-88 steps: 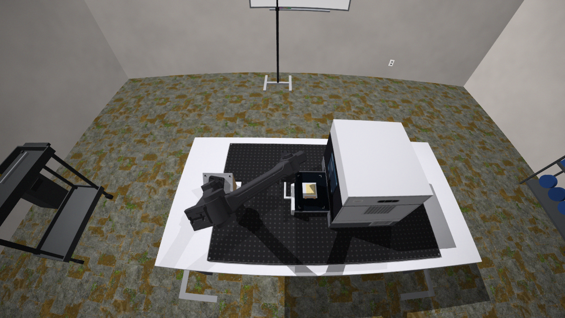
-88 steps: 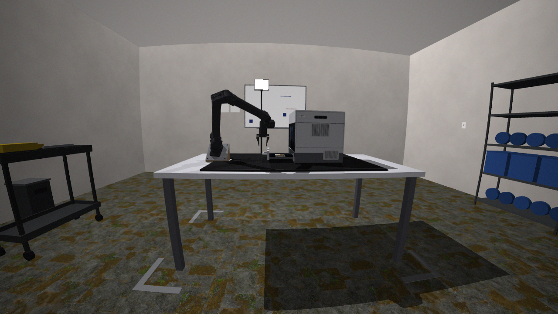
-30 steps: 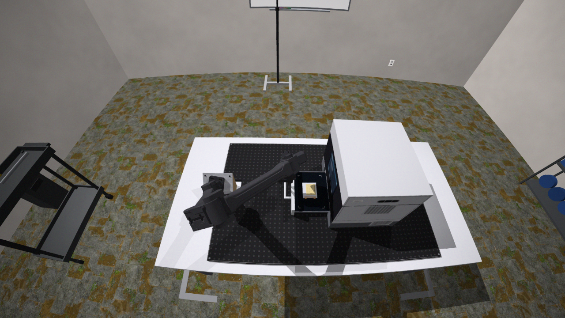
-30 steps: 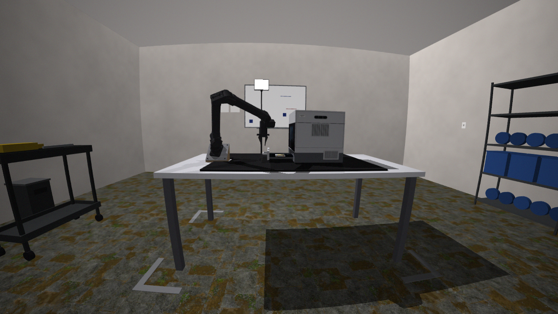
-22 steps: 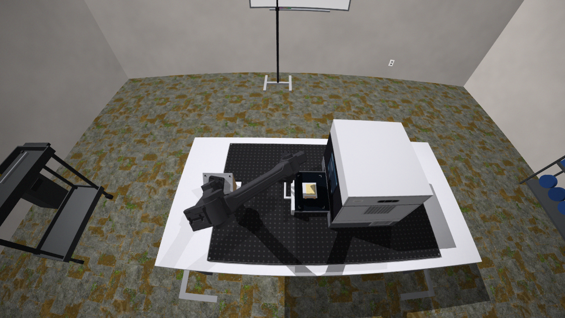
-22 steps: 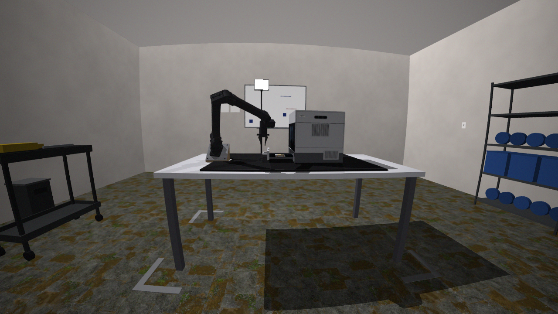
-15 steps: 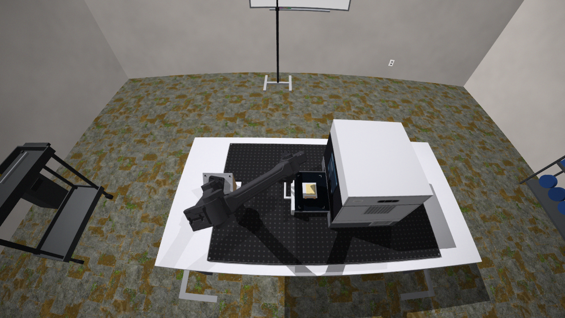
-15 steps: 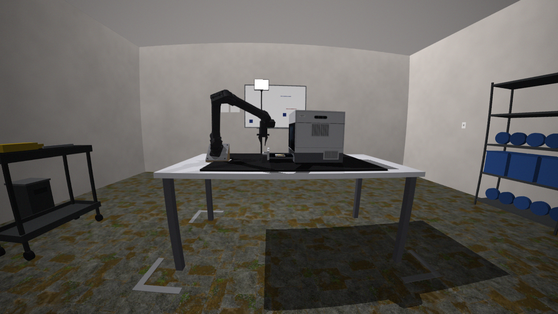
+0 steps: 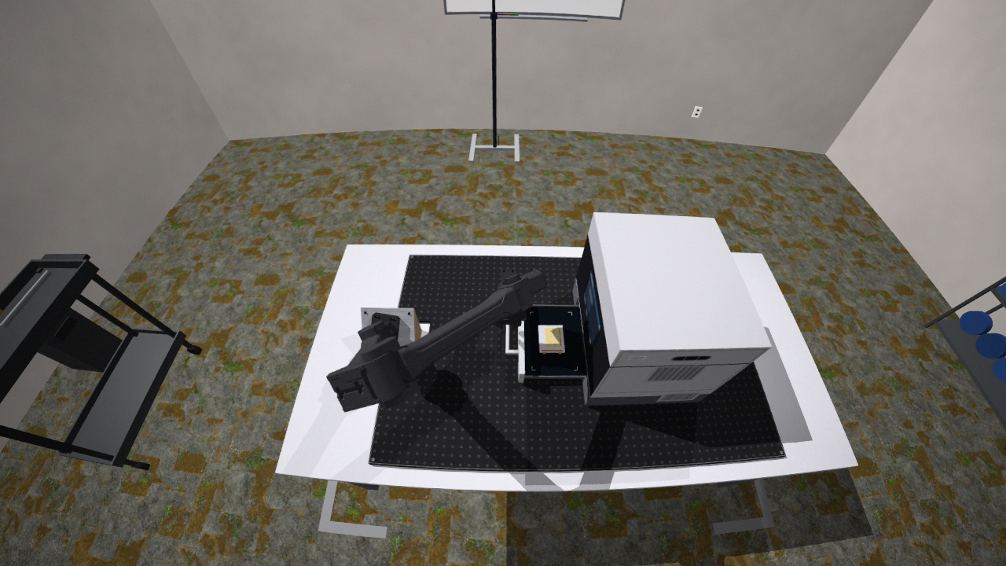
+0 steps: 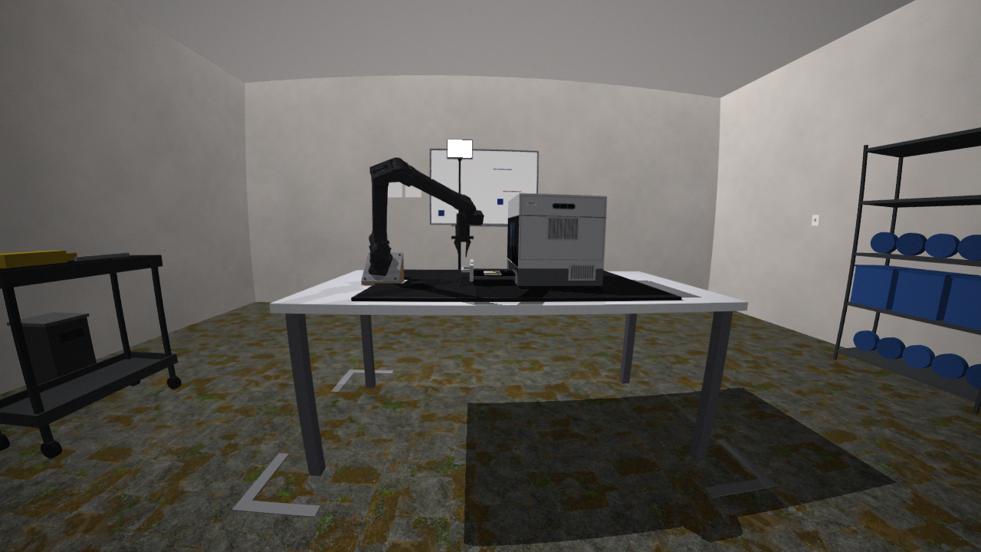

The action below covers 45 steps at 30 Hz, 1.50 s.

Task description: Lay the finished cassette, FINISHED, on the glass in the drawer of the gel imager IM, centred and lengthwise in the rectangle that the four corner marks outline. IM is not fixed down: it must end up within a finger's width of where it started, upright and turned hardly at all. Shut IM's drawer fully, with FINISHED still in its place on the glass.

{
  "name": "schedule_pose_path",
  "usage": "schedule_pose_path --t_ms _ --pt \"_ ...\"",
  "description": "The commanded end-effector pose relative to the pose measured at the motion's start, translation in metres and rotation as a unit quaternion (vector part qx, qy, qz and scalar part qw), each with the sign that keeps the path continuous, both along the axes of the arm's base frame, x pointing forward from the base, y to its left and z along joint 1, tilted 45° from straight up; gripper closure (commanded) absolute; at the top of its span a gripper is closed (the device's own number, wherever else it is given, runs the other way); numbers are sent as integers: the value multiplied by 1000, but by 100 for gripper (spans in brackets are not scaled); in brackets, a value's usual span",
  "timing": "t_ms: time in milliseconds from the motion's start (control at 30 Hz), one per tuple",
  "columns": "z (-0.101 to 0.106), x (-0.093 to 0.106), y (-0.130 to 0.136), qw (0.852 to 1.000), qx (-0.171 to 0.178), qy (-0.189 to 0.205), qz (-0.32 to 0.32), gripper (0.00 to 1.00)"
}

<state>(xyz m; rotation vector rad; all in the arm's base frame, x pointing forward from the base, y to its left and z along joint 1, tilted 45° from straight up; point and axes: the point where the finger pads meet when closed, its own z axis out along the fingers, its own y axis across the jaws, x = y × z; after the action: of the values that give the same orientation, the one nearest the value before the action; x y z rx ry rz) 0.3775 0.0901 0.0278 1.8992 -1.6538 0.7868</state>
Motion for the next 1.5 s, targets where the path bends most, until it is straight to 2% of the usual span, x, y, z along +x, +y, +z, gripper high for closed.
schedule_pose_path --t_ms 0,500,533,600,1067,1100,1167,1467 --pt "-8 4 -9 1000 -2 3 -4 69" --pt "-20 5 -21 1000 -2 3 -4 69" --pt "-17 13 -17 1000 3 -6 -4 69" --pt "-23 5 -24 1000 -2 3 -4 69" --pt "-35 7 -35 1000 -2 3 -4 69" --pt "-32 15 -32 1000 2 -5 -4 69" --pt "-37 7 -38 1000 -2 3 -4 69" --pt "-45 9 -46 1000 -2 2 -4 69"
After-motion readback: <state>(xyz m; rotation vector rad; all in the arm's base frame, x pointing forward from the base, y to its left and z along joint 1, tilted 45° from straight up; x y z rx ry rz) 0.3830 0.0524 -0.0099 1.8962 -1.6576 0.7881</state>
